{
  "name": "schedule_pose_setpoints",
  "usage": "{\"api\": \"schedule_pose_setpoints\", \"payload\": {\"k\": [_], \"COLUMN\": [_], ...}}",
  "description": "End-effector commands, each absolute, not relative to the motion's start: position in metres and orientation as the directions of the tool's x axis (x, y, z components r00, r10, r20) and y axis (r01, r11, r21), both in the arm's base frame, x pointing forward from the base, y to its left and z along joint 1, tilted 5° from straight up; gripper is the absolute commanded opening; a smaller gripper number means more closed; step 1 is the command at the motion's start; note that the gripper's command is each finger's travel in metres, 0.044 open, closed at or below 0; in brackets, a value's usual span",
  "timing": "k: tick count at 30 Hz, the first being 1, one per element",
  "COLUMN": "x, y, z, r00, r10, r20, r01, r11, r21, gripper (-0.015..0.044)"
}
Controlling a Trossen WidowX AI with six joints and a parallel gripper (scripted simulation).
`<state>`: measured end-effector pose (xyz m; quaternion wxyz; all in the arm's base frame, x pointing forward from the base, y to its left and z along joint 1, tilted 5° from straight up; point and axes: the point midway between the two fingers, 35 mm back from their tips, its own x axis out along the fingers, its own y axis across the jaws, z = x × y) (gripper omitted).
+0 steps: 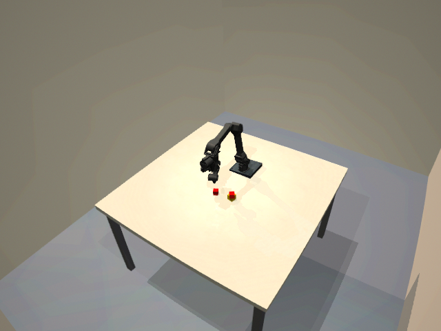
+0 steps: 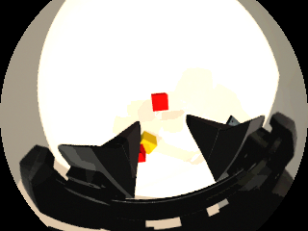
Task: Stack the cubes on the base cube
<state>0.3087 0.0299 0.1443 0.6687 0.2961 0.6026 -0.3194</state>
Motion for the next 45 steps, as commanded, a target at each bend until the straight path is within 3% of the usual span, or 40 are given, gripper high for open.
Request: {"api": "schedule_pose_setpoints", "payload": {"k": [1,38,44,45], "x": [0.308,0.310,0.310,0.310], "y": [0.027,0.021,0.021,0.021], "z": [0.119,0.044,0.044,0.044], "r00": [0.053,0.052,0.052,0.052], "r10": [-0.076,-0.077,-0.077,-0.077], "r20": [-0.996,-0.996,-0.996,-0.996], "r01": [0.790,0.790,0.790,0.790], "r11": [0.612,0.612,0.612,0.612], "r21": [-0.005,-0.006,-0.006,-0.006], "gripper": [0.0265,0.0265,0.0107,0.0105]}}
